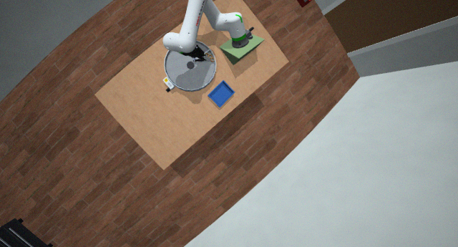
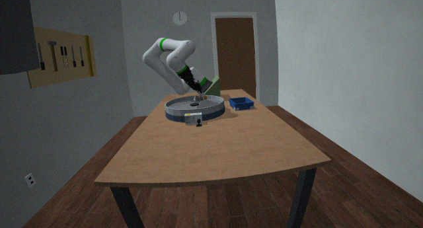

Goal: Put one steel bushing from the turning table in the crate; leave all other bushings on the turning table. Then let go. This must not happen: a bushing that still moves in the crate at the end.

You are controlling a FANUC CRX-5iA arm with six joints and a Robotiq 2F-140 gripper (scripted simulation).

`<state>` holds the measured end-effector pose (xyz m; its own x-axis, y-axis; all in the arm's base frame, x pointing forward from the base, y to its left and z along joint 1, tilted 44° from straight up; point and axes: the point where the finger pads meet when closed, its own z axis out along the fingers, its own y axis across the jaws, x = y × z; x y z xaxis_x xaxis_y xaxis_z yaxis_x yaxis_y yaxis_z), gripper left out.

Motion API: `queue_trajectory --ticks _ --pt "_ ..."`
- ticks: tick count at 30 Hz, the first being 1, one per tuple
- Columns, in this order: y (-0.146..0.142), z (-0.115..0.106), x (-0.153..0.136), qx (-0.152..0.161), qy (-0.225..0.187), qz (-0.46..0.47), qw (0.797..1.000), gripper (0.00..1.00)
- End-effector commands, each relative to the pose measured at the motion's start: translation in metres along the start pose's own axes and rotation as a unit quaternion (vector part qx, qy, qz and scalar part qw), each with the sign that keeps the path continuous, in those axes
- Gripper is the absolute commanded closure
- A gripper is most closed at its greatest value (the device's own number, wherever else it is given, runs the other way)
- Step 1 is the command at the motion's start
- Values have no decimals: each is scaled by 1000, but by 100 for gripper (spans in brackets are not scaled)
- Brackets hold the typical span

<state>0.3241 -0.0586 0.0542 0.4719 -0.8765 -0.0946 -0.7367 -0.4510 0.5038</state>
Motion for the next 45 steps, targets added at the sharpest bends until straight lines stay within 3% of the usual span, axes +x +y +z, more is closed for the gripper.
queue_trajectory --ticks 1,45 --pt "0 0 0 0 0 0 1000 94" --pt "0 8 7 0 0 0 1000 94"
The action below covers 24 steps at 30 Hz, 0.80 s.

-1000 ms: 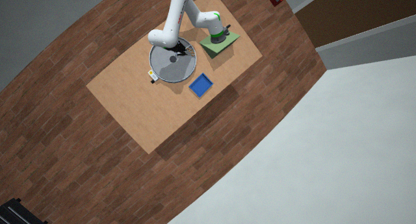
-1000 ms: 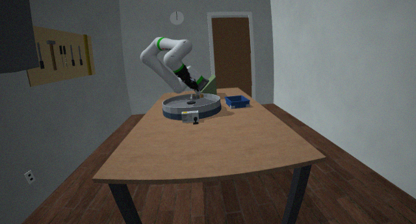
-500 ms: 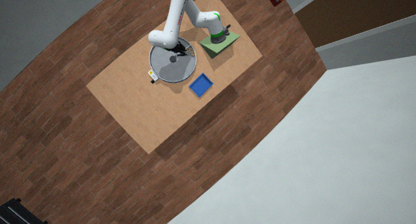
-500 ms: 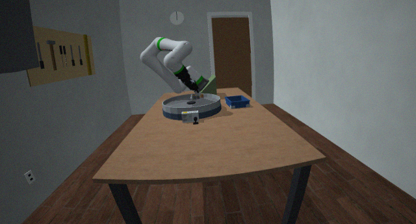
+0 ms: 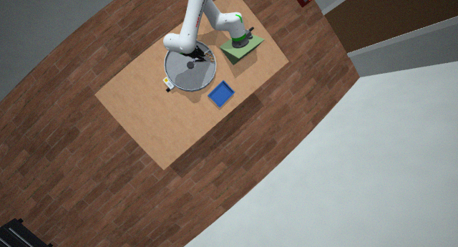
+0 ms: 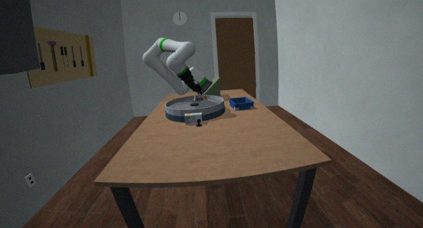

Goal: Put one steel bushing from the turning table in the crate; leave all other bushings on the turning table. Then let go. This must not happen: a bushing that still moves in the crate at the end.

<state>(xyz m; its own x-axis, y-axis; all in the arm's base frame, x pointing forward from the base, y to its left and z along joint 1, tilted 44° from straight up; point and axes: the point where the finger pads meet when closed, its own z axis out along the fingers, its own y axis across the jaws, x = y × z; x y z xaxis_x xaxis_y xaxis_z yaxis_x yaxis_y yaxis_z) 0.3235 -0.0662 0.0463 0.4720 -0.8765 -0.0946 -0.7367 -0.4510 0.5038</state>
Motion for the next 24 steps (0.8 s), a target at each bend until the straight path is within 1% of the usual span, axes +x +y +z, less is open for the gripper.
queue_trajectory --ticks 1,15,16,24 --pt "0 0 0 0 0 0 1000 94" --pt "0 0 0 0 0 0 1000 94" --pt "0 0 0 0 0 0 1000 100" --pt "0 0 0 0 0 0 1000 100"
